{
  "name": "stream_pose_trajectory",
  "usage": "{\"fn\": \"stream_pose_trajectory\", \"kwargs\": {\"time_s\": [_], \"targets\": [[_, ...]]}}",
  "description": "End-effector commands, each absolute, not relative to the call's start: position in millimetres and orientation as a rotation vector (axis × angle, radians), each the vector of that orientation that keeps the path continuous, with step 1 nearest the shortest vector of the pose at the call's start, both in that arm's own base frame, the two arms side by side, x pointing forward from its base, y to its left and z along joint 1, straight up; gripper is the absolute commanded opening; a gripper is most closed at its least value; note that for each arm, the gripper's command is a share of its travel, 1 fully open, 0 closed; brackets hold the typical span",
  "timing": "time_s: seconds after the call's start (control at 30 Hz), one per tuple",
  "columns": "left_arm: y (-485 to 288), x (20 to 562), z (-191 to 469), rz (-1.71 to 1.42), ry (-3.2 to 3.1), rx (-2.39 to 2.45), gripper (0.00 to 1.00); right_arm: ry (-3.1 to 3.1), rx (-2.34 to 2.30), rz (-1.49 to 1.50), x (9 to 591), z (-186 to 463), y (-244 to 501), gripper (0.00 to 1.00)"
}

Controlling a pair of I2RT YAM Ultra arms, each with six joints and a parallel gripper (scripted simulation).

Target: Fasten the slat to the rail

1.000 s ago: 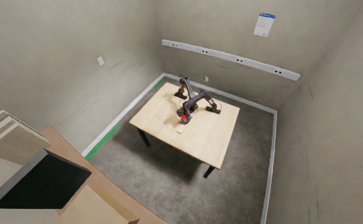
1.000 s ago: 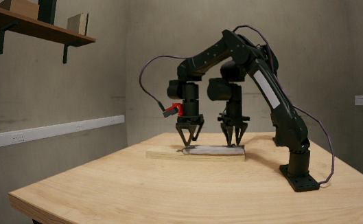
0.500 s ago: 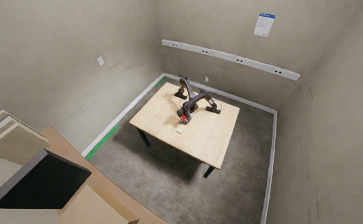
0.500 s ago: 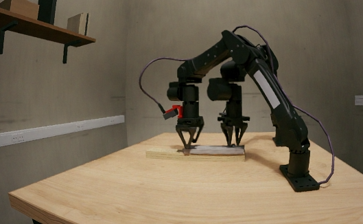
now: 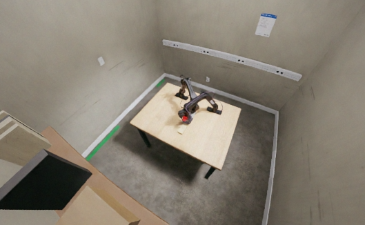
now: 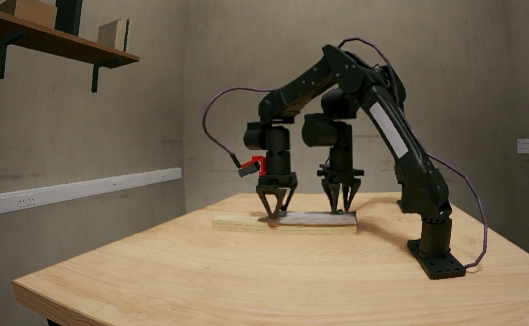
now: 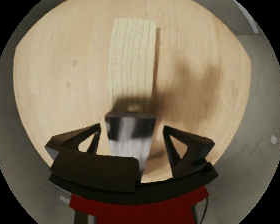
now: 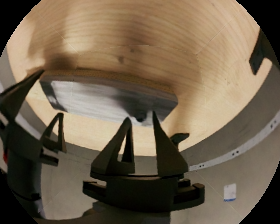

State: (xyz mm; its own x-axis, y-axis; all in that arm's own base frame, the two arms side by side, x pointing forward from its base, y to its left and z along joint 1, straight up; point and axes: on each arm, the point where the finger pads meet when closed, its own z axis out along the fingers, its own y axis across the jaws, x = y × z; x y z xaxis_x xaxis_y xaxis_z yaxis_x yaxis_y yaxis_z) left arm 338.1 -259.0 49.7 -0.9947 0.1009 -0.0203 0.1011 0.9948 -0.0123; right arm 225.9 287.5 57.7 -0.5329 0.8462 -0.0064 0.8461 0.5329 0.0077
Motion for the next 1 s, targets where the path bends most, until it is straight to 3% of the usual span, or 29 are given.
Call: {"fn": "stream_pose_trajectory", "kwargs": {"time_s": [0.0, 0.97], "targets": [[-257.2, 339.0, 37.7, -0.012, 3.127, 0.148, 1.0, 2.74, 1.513, 0.024, 227.1, 61.3, 288.9, 0.34], [-256.9, 338.7, 32.8, -0.012, 3.127, 0.148, 1.0, 2.74, 1.513, 0.024, 227.1, 61.3, 288.9, 0.34]]}}
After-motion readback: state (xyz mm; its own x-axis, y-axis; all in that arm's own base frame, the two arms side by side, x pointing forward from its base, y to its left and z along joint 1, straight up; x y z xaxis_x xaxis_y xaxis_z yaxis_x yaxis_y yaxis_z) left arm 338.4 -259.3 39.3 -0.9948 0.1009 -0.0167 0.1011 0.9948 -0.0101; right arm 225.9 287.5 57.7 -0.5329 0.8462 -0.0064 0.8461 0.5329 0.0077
